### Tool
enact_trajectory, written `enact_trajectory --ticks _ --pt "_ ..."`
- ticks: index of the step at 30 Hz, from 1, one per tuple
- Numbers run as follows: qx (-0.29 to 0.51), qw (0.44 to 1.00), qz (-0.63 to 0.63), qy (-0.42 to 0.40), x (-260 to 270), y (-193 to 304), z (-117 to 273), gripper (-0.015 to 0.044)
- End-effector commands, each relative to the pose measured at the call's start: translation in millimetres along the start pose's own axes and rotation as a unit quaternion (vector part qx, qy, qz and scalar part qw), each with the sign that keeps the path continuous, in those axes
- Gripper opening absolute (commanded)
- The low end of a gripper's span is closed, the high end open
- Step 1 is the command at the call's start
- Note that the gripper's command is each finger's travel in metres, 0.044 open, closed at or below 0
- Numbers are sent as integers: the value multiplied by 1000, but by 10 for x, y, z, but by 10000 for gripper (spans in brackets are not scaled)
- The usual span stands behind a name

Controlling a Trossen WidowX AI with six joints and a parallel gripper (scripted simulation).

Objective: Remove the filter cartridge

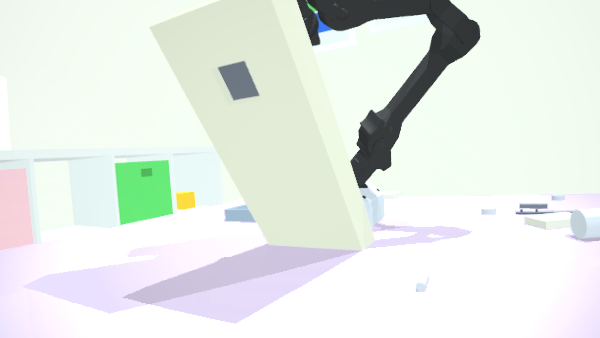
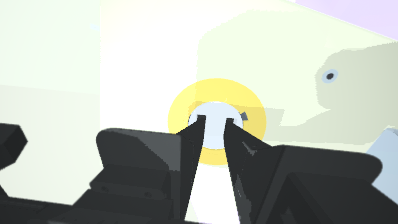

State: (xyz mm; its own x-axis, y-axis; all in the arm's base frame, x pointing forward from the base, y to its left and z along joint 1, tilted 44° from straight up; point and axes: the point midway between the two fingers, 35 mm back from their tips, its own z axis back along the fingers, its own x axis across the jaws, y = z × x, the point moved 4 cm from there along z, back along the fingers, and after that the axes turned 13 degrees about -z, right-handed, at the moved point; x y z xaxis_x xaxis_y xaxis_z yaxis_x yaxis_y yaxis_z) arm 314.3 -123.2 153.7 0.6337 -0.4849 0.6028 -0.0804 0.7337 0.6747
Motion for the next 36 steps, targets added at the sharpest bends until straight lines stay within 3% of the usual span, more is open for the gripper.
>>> enact_trajectory --ticks 1,17,24,36 --pt "-6 995 97 9 4 -10 -115 0" --pt "-4 936 352 10 4 -10 -130 0" --pt "-4 959 285 10 4 -11 -139 0" --pt "-4 959 283 10 4 -11 -140 0"
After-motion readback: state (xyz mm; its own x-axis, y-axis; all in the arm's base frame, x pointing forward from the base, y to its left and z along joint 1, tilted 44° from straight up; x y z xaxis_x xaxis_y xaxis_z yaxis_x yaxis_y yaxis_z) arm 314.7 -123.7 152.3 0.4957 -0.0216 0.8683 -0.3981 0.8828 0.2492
